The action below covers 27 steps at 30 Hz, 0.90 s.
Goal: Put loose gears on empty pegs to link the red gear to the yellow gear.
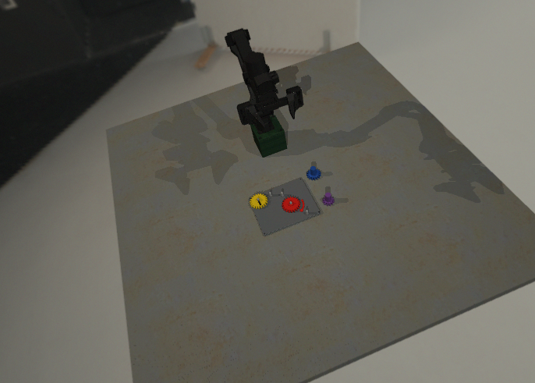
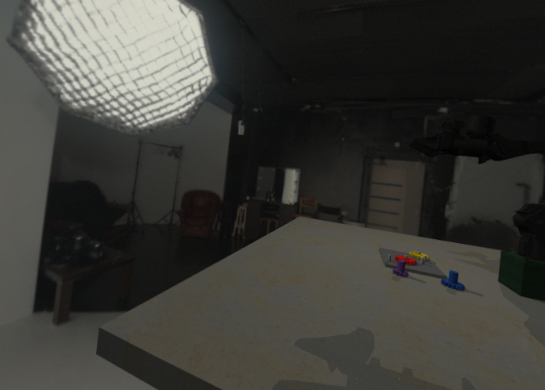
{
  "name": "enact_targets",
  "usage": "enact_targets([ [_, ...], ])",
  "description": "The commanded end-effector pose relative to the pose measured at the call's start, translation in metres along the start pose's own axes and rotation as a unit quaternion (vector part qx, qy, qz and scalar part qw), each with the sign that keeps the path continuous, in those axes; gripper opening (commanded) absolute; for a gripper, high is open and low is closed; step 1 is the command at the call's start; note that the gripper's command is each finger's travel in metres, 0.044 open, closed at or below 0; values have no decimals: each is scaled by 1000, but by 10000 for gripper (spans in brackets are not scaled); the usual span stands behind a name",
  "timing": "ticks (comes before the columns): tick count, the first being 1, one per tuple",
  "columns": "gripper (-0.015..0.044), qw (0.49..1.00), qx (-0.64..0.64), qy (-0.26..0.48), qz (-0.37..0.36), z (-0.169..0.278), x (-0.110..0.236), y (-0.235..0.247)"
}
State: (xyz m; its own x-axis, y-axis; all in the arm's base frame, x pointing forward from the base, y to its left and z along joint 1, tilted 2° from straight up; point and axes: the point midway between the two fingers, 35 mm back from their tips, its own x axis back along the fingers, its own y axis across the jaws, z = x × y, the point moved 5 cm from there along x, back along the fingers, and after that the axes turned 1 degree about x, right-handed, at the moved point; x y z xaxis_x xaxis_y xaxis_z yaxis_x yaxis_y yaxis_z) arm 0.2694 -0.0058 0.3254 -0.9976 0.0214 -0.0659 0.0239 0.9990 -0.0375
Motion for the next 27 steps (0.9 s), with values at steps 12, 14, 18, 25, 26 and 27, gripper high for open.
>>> enact_targets([
  [12,440,940,-16,328,-95,126,-24,68],
  [14,440,915,-10,389,-107,150,-19,81],
  [18,440,849,14,512,-125,195,0,105],
  [25,440,696,89,701,-126,257,54,129],
  [26,440,684,96,713,-124,261,57,128],
  [27,440,679,98,717,-124,262,58,128],
])
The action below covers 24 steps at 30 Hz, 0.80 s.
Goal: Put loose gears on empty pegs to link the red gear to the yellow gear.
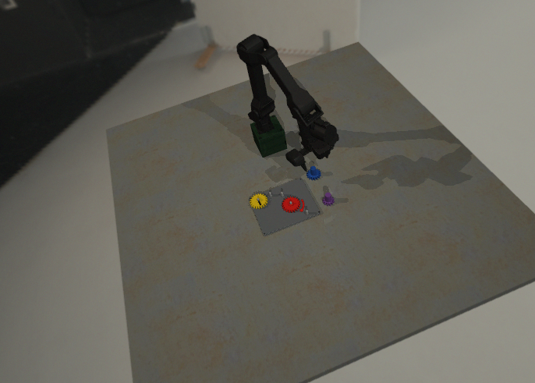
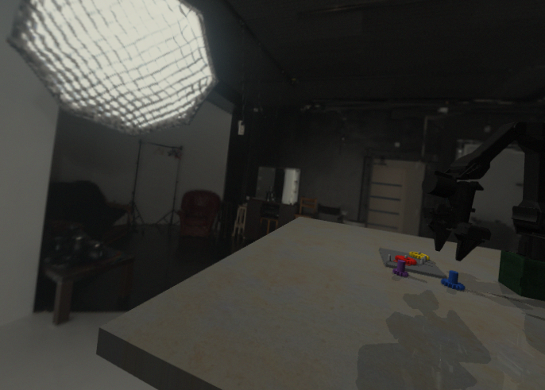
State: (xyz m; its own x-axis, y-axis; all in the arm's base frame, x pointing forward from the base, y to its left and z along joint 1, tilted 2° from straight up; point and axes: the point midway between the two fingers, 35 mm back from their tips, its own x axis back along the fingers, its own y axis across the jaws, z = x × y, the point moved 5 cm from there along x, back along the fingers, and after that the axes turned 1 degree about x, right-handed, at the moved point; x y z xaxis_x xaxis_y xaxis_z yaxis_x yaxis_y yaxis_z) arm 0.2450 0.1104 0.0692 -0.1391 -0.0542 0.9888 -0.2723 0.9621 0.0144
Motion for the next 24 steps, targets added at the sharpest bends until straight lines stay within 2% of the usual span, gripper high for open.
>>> enact_targets([
  [1,440,997,9,72,13,14,-12,6],
  [8,440,997,9,72,13,13,-12,3],
  [12,440,997,9,72,13,15,-26,2],
  [24,440,997,9,72,13,17,-39,2],
])
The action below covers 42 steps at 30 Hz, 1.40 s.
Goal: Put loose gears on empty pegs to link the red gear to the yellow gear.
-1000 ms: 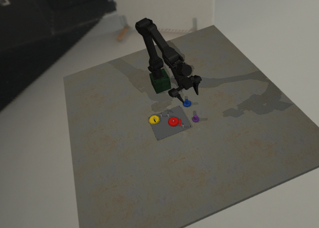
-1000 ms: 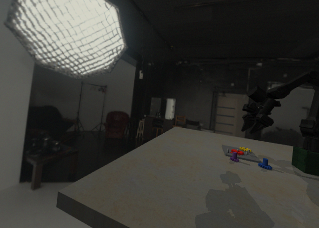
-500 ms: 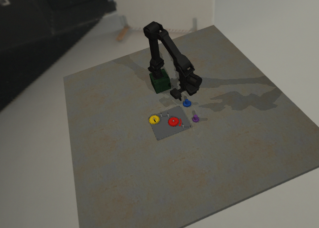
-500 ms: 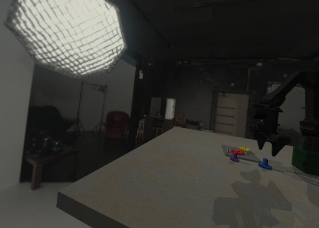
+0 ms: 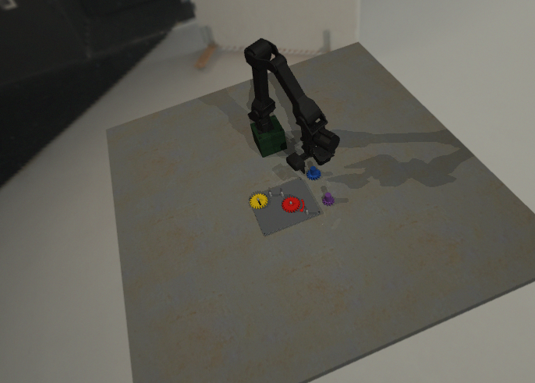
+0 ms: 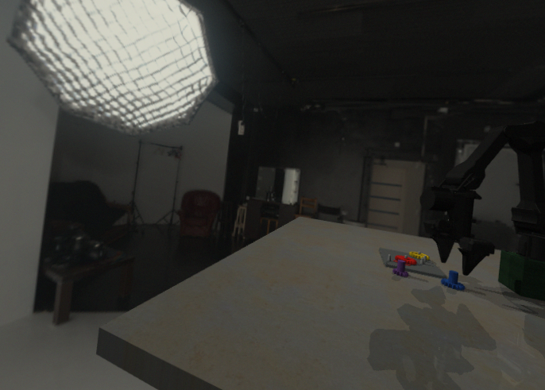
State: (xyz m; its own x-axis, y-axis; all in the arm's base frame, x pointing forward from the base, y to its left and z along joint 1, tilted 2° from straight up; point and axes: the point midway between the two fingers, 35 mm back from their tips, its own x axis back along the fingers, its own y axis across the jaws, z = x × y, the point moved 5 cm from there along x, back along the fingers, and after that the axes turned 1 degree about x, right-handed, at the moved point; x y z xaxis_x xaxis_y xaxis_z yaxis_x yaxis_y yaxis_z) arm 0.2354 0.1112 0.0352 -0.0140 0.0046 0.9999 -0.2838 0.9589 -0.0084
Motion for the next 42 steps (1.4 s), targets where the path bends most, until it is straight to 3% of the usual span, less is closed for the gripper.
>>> enact_targets([
  [1,440,1000,2,4,2,2,-9,-1],
  [16,440,1000,2,4,2,3,-22,-1],
  [30,72,1000,2,4,2,3,-22,-1],
  [39,0,1000,2,4,2,3,-22,-1],
  [42,0,1000,2,4,2,1,-18,-1],
])
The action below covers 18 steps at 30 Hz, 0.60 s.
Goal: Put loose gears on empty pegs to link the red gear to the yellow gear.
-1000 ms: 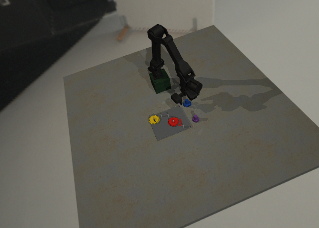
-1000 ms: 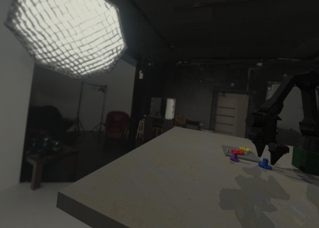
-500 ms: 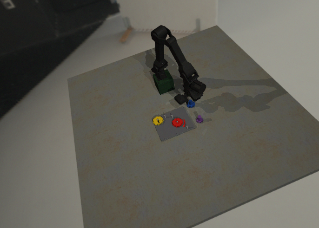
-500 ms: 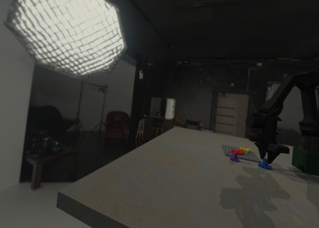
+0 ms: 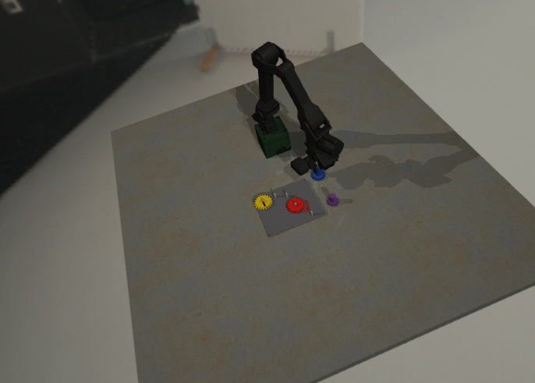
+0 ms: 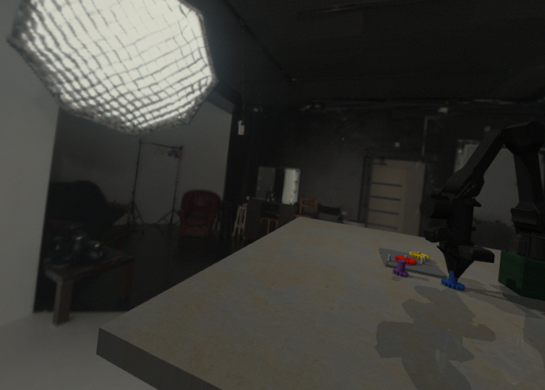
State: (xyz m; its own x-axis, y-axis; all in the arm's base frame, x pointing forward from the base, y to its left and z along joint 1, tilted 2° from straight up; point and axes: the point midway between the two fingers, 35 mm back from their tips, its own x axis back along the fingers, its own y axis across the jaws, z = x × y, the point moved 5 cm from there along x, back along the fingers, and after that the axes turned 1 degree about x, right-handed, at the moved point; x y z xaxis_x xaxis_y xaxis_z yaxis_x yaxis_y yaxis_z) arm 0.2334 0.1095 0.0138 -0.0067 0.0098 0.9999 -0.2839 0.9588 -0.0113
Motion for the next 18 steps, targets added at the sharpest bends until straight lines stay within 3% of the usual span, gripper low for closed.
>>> enact_targets([
  [1,0,1000,2,-1,1,-2,6,1],
  [18,0,1000,2,-1,0,-10,57,6],
])
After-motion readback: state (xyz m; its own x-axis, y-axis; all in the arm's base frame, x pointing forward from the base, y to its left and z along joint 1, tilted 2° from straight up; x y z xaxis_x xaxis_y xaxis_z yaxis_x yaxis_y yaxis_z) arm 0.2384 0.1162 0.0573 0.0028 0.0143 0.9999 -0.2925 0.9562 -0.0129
